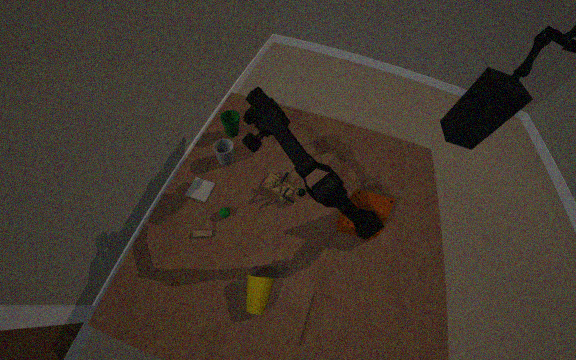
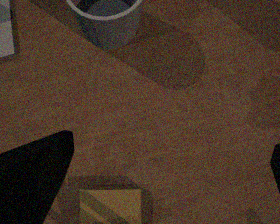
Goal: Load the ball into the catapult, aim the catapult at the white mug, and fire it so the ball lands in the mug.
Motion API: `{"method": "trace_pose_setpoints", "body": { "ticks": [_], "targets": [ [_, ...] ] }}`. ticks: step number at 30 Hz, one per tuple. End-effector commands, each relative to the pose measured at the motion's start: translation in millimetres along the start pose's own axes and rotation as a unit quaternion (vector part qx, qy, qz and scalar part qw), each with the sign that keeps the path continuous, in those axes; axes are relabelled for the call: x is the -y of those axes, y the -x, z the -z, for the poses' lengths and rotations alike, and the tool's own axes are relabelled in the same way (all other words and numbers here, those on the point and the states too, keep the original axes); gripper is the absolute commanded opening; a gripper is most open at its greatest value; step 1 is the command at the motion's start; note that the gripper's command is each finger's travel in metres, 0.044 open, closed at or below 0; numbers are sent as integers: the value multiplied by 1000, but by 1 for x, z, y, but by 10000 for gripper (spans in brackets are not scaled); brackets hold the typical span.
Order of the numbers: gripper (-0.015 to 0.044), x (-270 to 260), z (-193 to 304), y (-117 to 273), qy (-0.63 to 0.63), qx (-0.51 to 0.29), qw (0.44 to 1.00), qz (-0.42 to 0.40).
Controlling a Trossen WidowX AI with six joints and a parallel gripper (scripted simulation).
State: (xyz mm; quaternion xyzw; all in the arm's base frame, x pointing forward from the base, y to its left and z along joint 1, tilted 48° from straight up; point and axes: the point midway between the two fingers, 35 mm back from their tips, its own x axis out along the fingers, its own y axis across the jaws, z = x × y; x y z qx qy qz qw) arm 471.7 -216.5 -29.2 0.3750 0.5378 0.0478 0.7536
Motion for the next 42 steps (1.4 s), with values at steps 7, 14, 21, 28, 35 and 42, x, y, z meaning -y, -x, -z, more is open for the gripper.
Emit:
{"method": "trace_pose_setpoints", "body": {
  "ticks": [7, 14, 21, 28, 35, 42],
  "targets": [
    [440, -19, -85, 9, 4, 134, 990, -51],
    [440, -19, -85, 9, 4, 134, 990, -51],
    [440, -19, -85, 9, 4, 134, 990, -51],
    [414, -19, -85, 9, 4, 134, 990, -51],
    [230, -19, -85, 9, 4, 134, 990, -51],
    [46, -19, -85, 9, 4, 134, 990, -51]
  ]
}}
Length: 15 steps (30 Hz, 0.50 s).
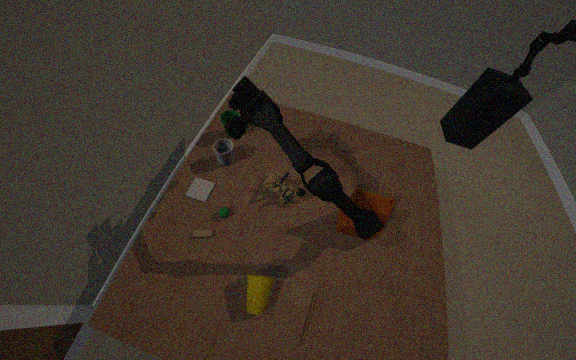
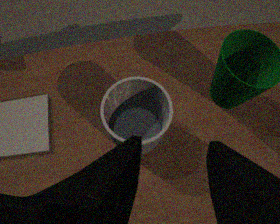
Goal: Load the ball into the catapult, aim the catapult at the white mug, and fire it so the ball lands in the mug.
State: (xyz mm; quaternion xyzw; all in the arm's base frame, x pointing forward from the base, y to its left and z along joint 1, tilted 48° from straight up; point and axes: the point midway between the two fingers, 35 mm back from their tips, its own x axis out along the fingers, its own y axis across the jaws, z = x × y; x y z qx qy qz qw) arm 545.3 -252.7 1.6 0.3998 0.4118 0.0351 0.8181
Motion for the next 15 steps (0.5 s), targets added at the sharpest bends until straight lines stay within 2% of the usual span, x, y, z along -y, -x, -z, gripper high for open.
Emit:
{"method": "trace_pose_setpoints", "body": {
  "ticks": [1, 2, 15],
  "targets": [
    [20, -2, 1, -1, -1, -1, 1000, -3],
    [0, -2, 1, -1, -1, -1, 1000, -3],
    [0, -2, 2, -2, 2, -3, 1000, -1]
  ]
}}
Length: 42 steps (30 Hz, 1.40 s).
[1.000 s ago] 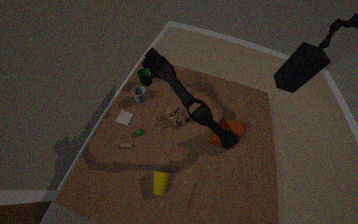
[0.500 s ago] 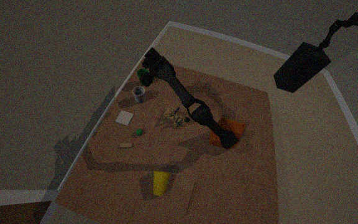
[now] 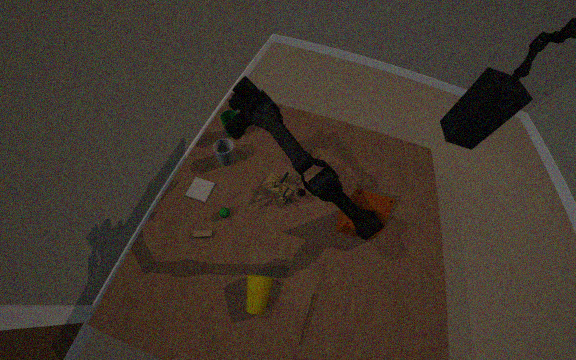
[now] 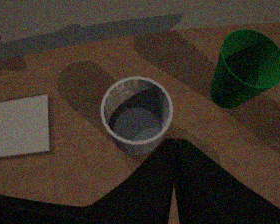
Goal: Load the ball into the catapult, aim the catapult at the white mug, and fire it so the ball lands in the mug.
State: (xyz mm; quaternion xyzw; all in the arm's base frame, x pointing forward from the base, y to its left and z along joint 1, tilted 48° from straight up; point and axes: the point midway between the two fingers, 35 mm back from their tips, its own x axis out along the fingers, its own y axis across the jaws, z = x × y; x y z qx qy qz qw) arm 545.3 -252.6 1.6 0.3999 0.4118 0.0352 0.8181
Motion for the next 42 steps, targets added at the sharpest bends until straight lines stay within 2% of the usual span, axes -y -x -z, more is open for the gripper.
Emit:
{"method": "trace_pose_setpoints", "body": {
  "ticks": [1, 22, 32, 42],
  "targets": [
    [0, -3, 3, -2, 6, -4, 1000, 1],
    [0, -54, 81, -6, 235, -123, 962, 69],
    [0, -73, 128, 3, 355, -195, 910, 83],
    [0, -88, 178, 18, 469, -271, 836, 82]
  ]
}}
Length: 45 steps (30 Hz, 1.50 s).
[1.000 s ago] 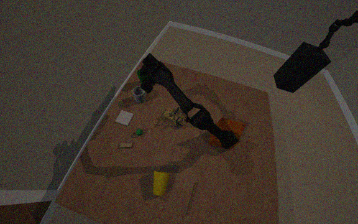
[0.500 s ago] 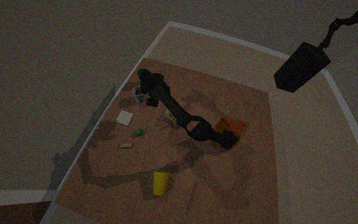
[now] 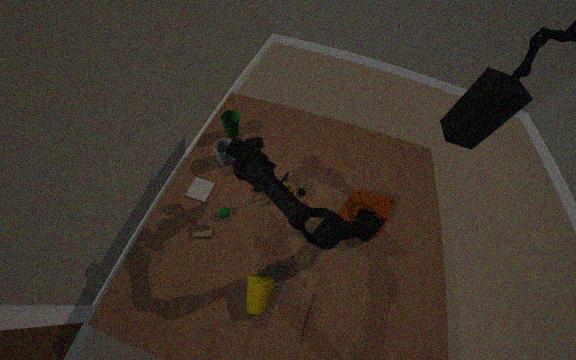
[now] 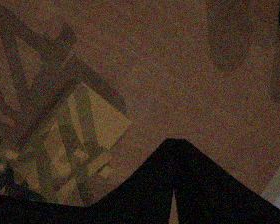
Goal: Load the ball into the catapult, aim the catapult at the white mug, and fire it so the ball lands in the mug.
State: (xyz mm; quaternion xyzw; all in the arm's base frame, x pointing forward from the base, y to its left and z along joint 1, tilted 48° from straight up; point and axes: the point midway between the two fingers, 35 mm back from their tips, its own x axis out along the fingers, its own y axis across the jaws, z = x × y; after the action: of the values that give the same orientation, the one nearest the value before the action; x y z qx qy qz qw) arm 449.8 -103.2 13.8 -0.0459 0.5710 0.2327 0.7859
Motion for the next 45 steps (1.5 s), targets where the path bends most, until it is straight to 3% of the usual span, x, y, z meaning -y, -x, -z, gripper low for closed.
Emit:
{"method": "trace_pose_setpoints", "body": {
  "ticks": [1, 14, 27, 45],
  "targets": [
    [0, -25, 14, -1, 67, -39, 997, -5],
    [0, -85, 57, 7, 252, -133, 958, -29],
    [0, -130, 113, 18, 427, -217, 874, -76],
    [0, -138, 114, 6, 436, -221, 869, -79]
  ]
}}
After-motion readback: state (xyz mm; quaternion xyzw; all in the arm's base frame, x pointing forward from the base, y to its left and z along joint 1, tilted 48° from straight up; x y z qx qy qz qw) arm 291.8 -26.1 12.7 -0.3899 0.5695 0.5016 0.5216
